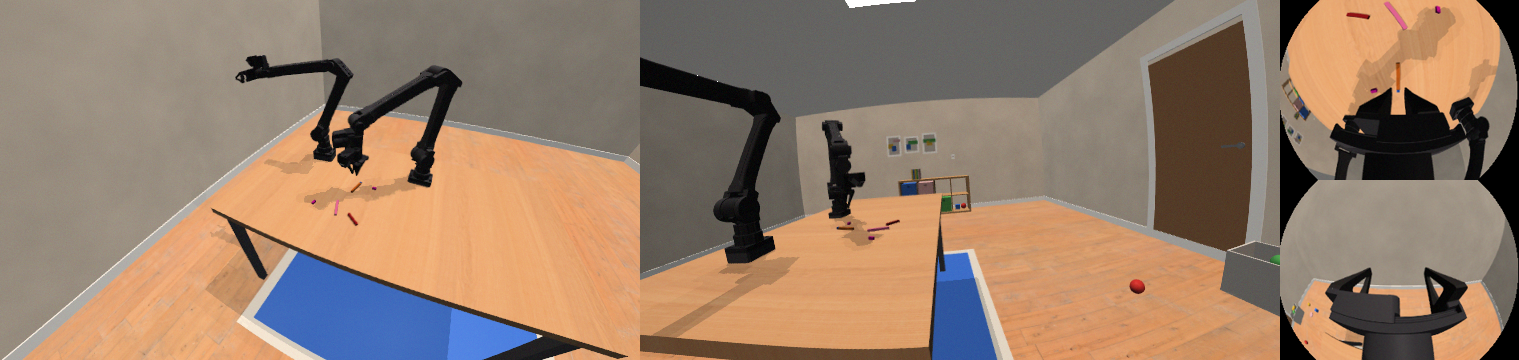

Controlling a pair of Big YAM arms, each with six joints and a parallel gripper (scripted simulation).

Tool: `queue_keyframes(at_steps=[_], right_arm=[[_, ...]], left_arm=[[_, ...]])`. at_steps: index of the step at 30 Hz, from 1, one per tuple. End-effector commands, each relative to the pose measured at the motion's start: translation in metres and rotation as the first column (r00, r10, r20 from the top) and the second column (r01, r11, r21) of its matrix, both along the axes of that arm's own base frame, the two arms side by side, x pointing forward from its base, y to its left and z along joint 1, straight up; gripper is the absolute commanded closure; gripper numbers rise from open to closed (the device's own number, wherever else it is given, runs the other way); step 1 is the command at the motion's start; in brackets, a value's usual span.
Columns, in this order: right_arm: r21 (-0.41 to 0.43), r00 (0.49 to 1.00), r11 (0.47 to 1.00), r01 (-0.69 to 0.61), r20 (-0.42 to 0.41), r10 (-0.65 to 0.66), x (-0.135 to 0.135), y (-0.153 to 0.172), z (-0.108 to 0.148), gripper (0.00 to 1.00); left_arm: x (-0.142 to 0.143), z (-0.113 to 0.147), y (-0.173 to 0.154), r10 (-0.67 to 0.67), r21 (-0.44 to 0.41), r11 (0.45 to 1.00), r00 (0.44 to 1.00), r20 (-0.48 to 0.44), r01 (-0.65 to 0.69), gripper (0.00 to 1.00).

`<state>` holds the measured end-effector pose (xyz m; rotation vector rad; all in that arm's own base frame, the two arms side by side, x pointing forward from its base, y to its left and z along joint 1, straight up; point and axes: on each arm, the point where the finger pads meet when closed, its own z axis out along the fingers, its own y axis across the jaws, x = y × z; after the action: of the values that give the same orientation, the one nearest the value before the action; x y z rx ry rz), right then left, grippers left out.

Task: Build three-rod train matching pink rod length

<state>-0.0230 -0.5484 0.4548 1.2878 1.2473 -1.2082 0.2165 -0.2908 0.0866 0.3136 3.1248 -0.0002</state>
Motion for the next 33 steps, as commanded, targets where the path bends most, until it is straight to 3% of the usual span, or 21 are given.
queue_keyframes(at_steps=[1, 2, 22, 33], right_arm=[[-0.071, 1.000, 0.997, 0.009, 0.005, -0.009, -0.004, 0.004, 0.046, 0.00], [-0.071, 1.000, 0.997, 0.009, 0.005, -0.009, -0.004, 0.004, 0.046, 0.00], [-0.071, 1.000, 0.997, 0.009, 0.005, -0.009, -0.004, 0.004, 0.046, 0.00], [-0.071, 1.000, 0.997, 0.009, 0.005, -0.009, -0.004, 0.004, 0.046, 0.00]], left_arm=[[0.003, 0.013, -0.009, 0.004, -0.024, 1.000, 1.000, 0.015, -0.004, 0.77], [0.004, 0.013, -0.009, 0.004, -0.027, 1.000, 1.000, 0.017, -0.004, 0.00], [0.004, 0.014, -0.010, 0.004, -0.028, 1.000, 1.000, 0.019, -0.004, 0.00], [0.009, 0.048, -0.017, 0.005, -0.053, 0.999, 0.999, 0.037, -0.003, 0.00]])
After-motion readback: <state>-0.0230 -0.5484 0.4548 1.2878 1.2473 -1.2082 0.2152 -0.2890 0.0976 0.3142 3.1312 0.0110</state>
